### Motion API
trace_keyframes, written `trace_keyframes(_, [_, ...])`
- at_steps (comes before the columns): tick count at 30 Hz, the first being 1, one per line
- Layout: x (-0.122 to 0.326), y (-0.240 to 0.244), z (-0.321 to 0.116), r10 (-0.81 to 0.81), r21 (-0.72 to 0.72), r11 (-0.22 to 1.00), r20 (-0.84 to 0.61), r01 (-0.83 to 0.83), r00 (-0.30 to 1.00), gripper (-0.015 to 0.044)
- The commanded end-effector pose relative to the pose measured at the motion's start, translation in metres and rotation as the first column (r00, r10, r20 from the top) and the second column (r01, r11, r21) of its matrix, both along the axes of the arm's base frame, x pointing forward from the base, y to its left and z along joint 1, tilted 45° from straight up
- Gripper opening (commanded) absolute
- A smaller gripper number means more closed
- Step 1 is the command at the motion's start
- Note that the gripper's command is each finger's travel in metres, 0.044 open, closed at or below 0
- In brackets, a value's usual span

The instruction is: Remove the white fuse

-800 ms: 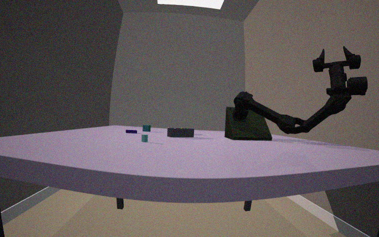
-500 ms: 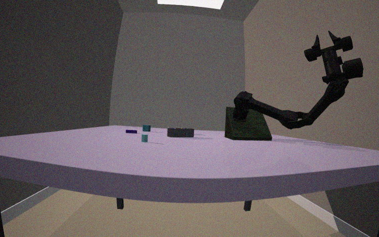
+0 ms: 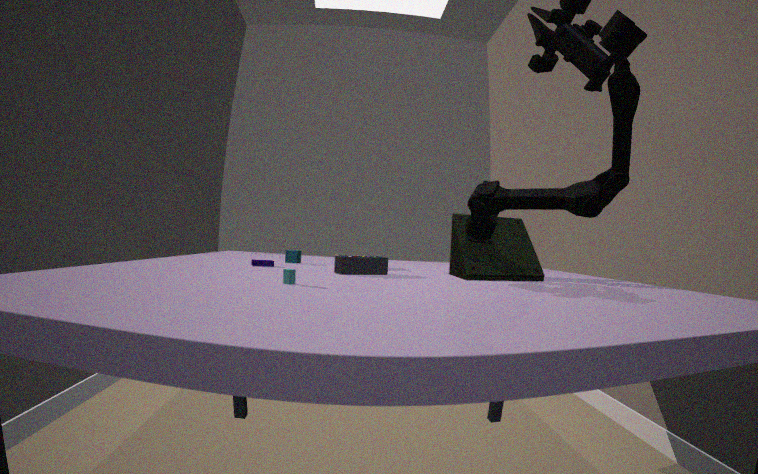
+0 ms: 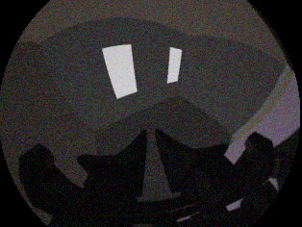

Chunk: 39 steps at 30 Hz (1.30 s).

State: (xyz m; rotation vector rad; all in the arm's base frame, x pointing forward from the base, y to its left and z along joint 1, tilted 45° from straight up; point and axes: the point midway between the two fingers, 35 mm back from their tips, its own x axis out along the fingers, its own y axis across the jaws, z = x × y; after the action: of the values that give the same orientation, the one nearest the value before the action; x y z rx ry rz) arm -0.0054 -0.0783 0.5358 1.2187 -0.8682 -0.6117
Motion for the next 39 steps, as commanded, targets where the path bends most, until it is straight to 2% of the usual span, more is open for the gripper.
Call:
trace_keyframes(1, [0.064, -0.016, -0.016, 0.096, 0.032, 0.995, -0.178, -0.092, 0.979, 0.0062])
trace_keyframes(6, [0.143, -0.030, -0.049, 0.240, 0.105, 0.971, -0.376, -0.216, 0.895, 0.0062])
trace_keyframes(10, [0.202, -0.038, -0.087, 0.343, 0.176, 0.939, -0.523, -0.295, 0.780, 0.0062])
trace_keyframes(14, [0.238, -0.038, -0.117, 0.421, 0.238, 0.906, -0.598, -0.350, 0.682, 0.0062])
trace_keyframes(21, [0.310, -0.018, -0.206, 0.630, 0.449, 0.759, -0.689, -0.471, 0.358, 0.0062])
trace_keyframes(26, [0.342, 0.007, -0.278, 0.744, 0.617, 0.610, -0.661, -0.498, 0.093, 0.0062])
trace_keyframes(32, [0.357, 0.036, -0.351, 0.827, 0.779, 0.464, -0.552, -0.422, -0.109, 0.0062])
trace_keyframes(36, [0.356, 0.063, -0.398, 0.870, 0.881, 0.320, -0.419, -0.349, -0.259, 0.0062])
trace_keyframes(39, [0.346, 0.090, -0.438, 0.890, 0.954, 0.160, -0.250, -0.252, -0.382, 0.0062])
